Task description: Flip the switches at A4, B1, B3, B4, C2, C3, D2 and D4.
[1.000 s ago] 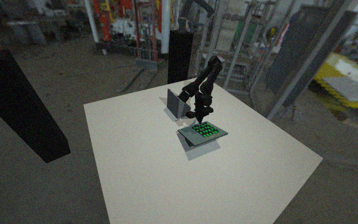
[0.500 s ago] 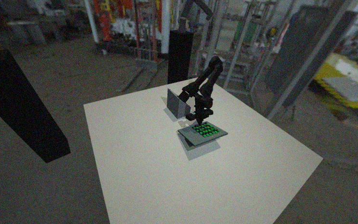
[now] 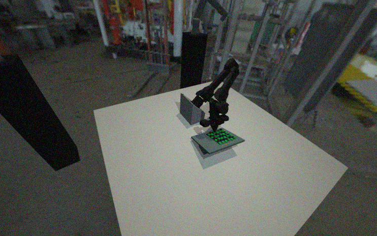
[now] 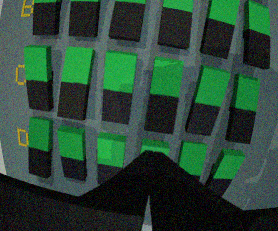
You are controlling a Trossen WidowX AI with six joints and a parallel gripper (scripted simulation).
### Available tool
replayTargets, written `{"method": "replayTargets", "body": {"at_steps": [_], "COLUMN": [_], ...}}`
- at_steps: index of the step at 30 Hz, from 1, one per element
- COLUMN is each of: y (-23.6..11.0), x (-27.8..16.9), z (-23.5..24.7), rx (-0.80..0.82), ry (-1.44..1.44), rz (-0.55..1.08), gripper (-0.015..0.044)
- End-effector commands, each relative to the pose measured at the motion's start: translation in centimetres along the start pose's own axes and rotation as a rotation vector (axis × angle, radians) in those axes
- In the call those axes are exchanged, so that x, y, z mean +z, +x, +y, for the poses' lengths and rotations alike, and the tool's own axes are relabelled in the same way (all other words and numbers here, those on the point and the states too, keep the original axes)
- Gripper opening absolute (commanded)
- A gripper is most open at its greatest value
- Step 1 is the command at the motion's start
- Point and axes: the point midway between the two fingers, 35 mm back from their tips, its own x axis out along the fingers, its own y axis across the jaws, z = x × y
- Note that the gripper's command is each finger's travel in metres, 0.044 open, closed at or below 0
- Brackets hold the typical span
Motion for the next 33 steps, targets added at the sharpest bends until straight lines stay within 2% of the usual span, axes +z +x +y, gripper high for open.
{"method": "replayTargets", "body": {"at_steps": [1, 33], "y": [0.05, 0.48], "x": [-0.01, -0.01], "z": [-0.06, -0.06], "rx": [-0.003, -0.003], "ry": [0.004, 0.004], "rz": [0.000, 0.000], "gripper": [0.0000, 0.0000]}}
